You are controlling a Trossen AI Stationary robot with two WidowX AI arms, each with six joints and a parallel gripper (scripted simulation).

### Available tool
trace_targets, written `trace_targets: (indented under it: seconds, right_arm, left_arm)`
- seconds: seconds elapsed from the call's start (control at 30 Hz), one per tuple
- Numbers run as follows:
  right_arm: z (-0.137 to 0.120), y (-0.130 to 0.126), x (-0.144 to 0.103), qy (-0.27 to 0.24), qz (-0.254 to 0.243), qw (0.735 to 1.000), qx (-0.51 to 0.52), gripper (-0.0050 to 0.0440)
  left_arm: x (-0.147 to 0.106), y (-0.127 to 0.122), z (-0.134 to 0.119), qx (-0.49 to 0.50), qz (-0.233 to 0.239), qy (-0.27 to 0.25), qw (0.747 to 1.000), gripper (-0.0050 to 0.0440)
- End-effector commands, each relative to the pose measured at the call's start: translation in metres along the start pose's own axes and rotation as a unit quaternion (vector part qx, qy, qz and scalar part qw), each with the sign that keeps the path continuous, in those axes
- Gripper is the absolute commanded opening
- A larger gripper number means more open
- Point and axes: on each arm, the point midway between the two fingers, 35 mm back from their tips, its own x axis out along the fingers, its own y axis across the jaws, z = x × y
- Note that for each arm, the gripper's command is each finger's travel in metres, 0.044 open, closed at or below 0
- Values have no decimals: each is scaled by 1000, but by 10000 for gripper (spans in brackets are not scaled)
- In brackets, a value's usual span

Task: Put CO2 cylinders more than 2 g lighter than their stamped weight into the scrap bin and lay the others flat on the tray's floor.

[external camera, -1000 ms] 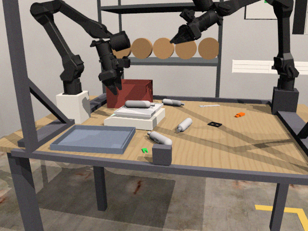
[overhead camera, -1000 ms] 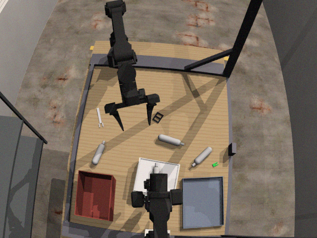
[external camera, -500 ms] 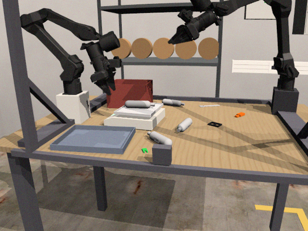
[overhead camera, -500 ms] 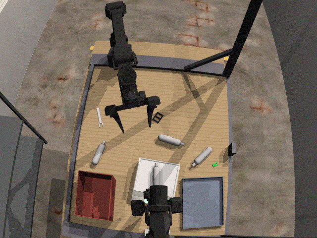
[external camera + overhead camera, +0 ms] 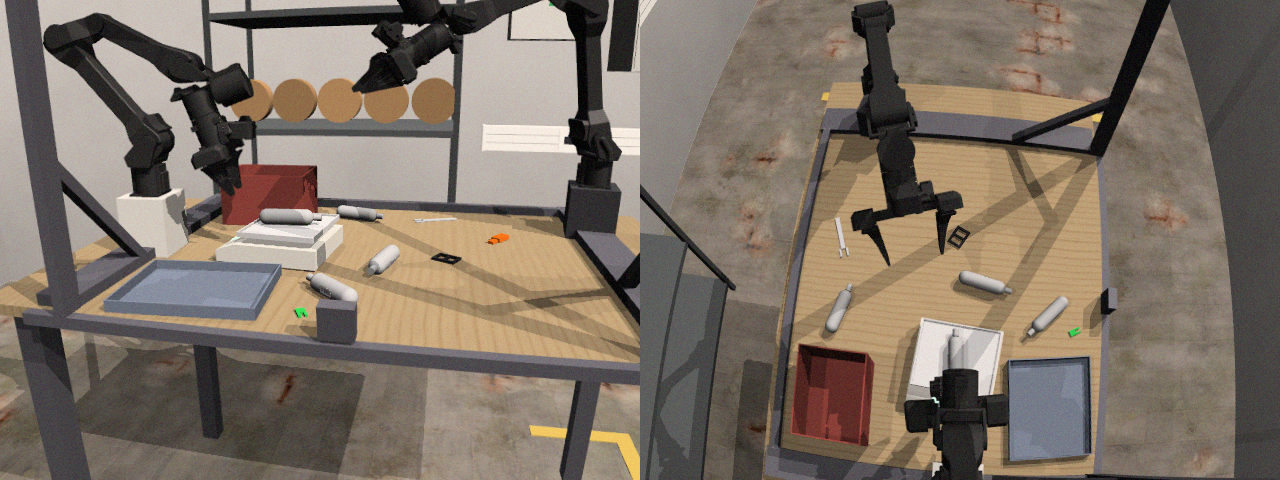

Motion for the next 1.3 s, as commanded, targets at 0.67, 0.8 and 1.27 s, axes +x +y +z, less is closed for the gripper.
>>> trace_targets:
  seconds: [0.67,0.8,1.27]
  right_arm:
    - [-72,22,-103,-12,25,1000,-16,440]
    - [-73,21,-103,-12,24,1000,-16,440]
    - [-69,20,-102,-13,23,1000,-14,440]
  left_arm:
    - [54,-15,120,42,-14,29,999,256]
    - [56,-15,122,42,-14,30,999,256]
    - [75,-15,112,42,-14,41,998,256]
